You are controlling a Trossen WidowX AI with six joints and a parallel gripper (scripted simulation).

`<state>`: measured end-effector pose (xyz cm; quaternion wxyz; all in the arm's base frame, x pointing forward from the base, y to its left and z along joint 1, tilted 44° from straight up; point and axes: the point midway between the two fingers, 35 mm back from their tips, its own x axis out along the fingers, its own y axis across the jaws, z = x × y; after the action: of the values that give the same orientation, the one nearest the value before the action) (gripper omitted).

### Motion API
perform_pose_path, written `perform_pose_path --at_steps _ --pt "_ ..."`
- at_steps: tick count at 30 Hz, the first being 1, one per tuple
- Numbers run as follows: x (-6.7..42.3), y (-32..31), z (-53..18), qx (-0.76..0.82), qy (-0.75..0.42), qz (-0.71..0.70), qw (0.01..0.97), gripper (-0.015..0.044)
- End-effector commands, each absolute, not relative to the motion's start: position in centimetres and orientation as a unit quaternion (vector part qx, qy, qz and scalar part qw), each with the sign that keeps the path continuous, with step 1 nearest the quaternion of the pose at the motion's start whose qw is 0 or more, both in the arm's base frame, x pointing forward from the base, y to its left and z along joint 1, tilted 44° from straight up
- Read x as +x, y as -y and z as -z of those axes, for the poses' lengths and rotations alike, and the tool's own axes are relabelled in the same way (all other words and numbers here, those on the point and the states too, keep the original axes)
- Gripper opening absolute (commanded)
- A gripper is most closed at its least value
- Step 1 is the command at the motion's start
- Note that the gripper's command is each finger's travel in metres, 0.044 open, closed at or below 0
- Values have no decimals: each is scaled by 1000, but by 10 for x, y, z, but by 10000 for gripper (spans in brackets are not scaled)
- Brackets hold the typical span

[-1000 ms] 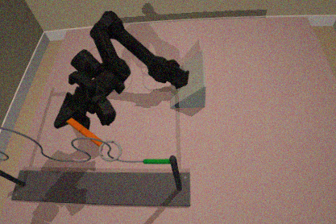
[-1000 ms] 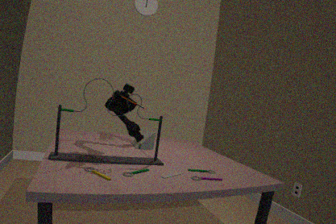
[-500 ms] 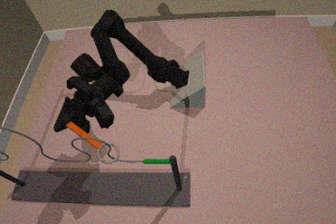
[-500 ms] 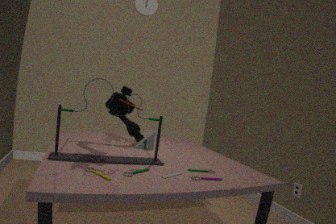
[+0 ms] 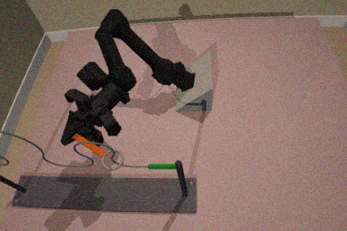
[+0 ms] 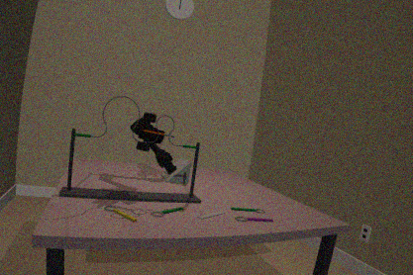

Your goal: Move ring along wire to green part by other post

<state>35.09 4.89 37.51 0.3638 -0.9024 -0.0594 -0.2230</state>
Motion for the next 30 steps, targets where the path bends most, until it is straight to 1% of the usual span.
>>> perform_pose_path --at_steps 1,14,21,30 --pt "353 -39 -365 -885 45 218 408 -150" --pt "358 -13 -323 -816 -2 194 544 -150" --pt "369 -4 -302 -778 -1 152 610 -150" --pt "372 1 -268 -711 -26 129 690 -150"
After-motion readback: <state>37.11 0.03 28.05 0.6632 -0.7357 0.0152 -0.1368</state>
